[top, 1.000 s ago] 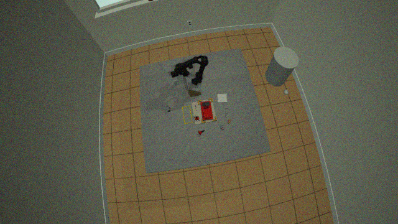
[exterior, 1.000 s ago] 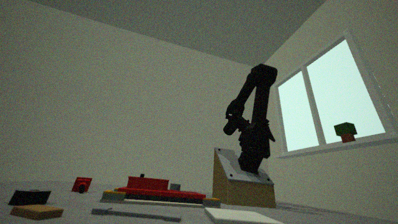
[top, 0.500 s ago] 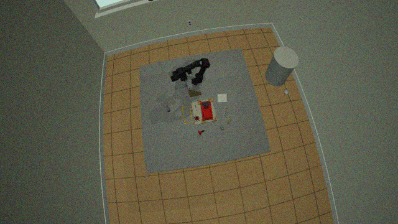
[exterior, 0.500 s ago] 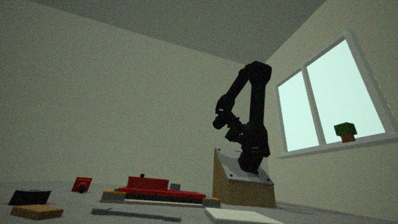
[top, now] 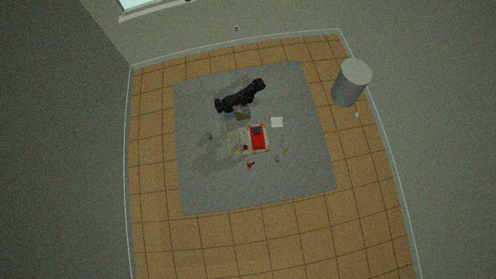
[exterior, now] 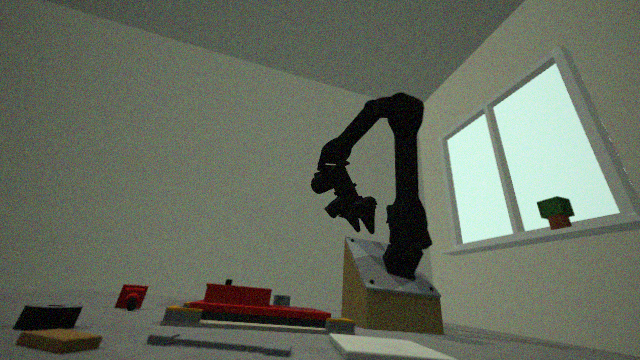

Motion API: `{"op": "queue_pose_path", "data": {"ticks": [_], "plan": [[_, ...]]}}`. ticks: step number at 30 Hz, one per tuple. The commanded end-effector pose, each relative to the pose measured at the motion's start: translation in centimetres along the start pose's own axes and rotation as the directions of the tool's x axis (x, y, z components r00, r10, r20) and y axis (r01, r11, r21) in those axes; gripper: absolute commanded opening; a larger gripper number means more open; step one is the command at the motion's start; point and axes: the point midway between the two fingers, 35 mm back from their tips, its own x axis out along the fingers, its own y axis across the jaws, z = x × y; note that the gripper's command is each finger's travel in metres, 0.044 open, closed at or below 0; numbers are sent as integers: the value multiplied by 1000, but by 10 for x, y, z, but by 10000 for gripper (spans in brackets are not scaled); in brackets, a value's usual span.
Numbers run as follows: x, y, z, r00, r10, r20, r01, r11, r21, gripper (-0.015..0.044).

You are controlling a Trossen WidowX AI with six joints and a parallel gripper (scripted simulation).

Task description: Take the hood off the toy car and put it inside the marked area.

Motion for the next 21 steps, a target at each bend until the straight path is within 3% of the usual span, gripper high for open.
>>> {"op": "queue_pose_path", "data": {"ticks": [1, 11, 21], "plan": [[-15, 0, 28, 997, -44, 64, 43, 999, 28, 440], [-57, 20, 110, 959, -96, 265, 74, 993, 92, 440], [-95, 71, 189, 894, -47, 446, 10, 996, 85, 440]]}}
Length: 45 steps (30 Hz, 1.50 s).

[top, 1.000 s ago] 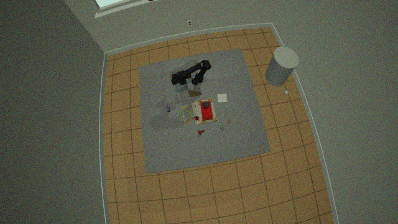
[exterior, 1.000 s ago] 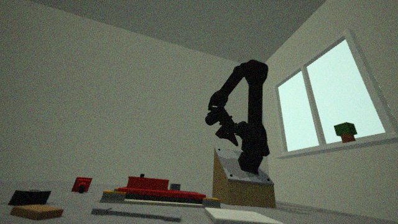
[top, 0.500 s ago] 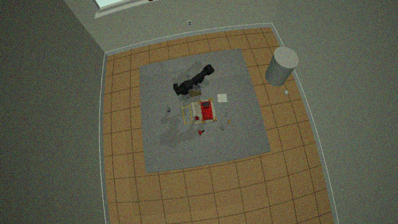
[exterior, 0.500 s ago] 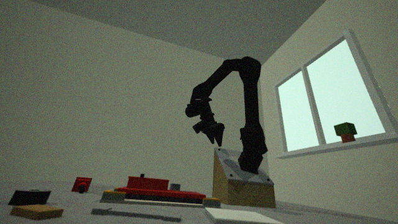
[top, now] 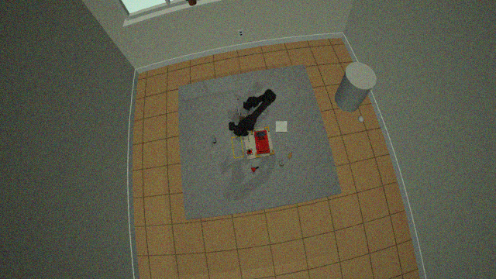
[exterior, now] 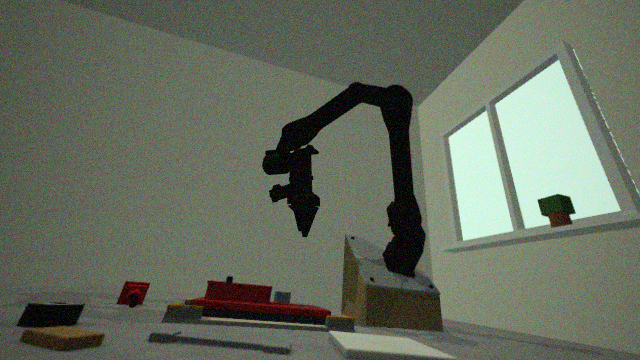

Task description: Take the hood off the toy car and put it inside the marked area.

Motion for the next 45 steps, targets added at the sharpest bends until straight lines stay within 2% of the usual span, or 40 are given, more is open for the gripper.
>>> {"op": "queue_pose_path", "data": {"ticks": [1, 10, 18, 45], "plan": [[-3, 26, 30, 997, 39, 70, -40, 999, 2, 440], [-8, 103, 85, 967, 185, 174, -183, 983, -29, 440], [-10, 175, 111, 920, 340, 192, -333, 940, -73, 440], [2, 180, 114, 919, 343, 192, -335, 939, -74, 440]]}}
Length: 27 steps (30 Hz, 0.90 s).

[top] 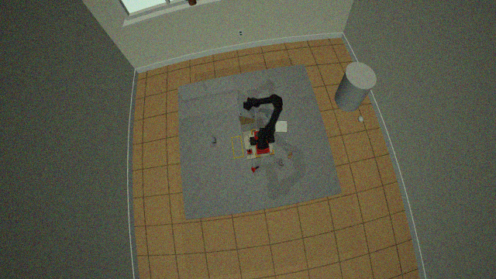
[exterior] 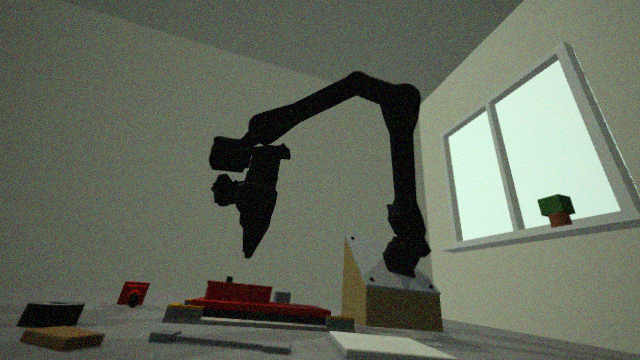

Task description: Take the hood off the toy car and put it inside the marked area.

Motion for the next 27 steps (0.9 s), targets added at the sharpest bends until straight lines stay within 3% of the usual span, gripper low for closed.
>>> {"op": "queue_pose_path", "data": {"ticks": [1, 27], "plan": [[3, 0, 0, 1000, 5, 2, -5, 1000, 4, 440], [18, 0, 0, 1000, 5, 2, -5, 1000, 4, 440]]}}
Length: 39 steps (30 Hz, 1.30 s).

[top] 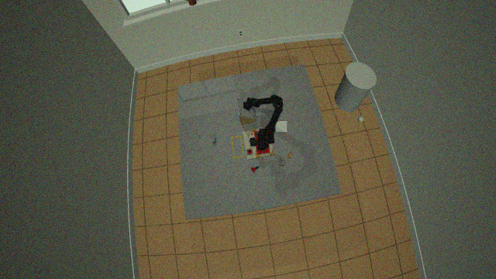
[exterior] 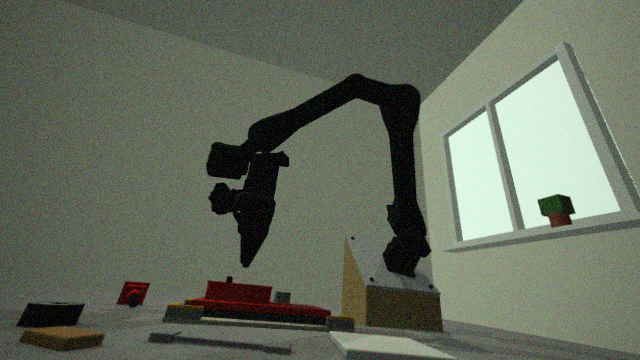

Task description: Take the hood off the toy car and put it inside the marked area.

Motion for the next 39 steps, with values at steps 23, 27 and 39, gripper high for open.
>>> {"op": "queue_pose_path", "data": {"ticks": [23, 27, 39], "plan": [[16, 0, -1, 1000, 6, 2, -6, 1000, 4, 440], [18, 0, -1, 1000, 7, 2, -7, 1000, 4, 440], [24, 0, -1, 1000, 7, 2, -7, 1000, 4, 440]]}}
